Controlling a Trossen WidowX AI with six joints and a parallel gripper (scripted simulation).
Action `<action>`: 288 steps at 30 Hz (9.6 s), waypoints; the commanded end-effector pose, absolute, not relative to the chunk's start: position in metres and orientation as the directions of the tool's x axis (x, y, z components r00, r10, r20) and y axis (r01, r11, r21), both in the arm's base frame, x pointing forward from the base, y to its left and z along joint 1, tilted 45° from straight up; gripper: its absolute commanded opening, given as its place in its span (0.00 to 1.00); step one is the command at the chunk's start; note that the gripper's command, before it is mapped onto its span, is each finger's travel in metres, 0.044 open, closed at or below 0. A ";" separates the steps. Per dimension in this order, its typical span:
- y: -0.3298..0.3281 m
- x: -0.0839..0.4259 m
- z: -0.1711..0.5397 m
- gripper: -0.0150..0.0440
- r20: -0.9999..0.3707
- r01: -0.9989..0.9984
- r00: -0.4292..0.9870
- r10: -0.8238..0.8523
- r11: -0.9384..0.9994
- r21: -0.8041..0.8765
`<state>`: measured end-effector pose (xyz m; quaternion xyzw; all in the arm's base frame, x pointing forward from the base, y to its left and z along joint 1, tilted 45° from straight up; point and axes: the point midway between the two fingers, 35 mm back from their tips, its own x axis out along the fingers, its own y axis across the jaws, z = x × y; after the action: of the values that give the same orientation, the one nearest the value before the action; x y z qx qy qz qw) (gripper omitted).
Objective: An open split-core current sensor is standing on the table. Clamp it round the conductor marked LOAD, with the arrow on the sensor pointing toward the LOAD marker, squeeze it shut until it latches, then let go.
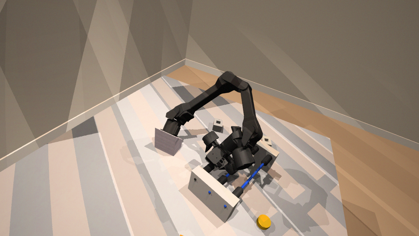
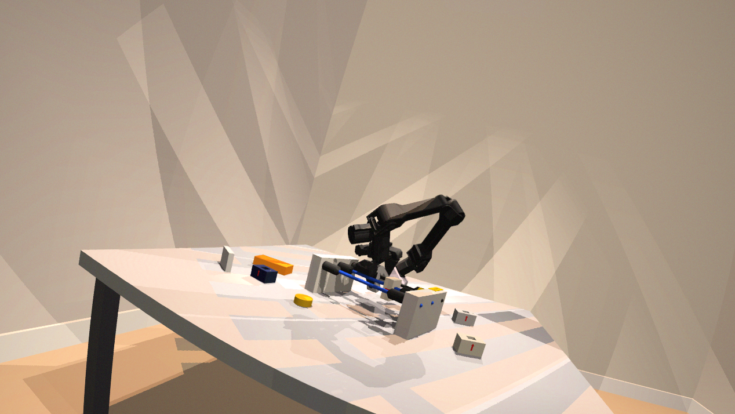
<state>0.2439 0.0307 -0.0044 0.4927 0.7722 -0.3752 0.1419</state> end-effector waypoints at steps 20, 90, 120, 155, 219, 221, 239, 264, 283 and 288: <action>0.025 0.239 0.001 1.00 -0.586 0.859 -0.487 0.648 0.234 -0.455; 0.031 0.244 -0.004 0.80 -0.589 0.868 -0.474 0.655 0.233 -0.439; 0.031 0.244 -0.004 0.25 -0.589 0.868 -0.474 0.655 0.233 -0.439; 0.032 0.248 -0.007 0.25 -0.604 0.881 -0.453 0.655 0.226 -0.416; 0.026 0.262 -0.001 0.25 -0.715 0.979 -0.138 0.686 -0.013 -0.202; 0.028 0.262 -0.003 0.25 -0.715 0.979 -0.139 0.685 -0.012 -0.202; 0.028 0.261 -0.004 0.70 -0.717 0.980 -0.144 0.682 -0.004 -0.201; 0.028 0.261 -0.004 0.70 -0.717 0.980 -0.144 0.682 -0.004 -0.201; 0.027 0.262 -0.002 1.00 -0.718 0.980 -0.144 0.681 -0.005 -0.201; -0.019 0.275 0.043 1.00 -0.720 0.979 -0.135 0.681 -0.021 -0.203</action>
<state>0.2649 0.0120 0.0153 0.6151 0.6755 -0.3510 0.2054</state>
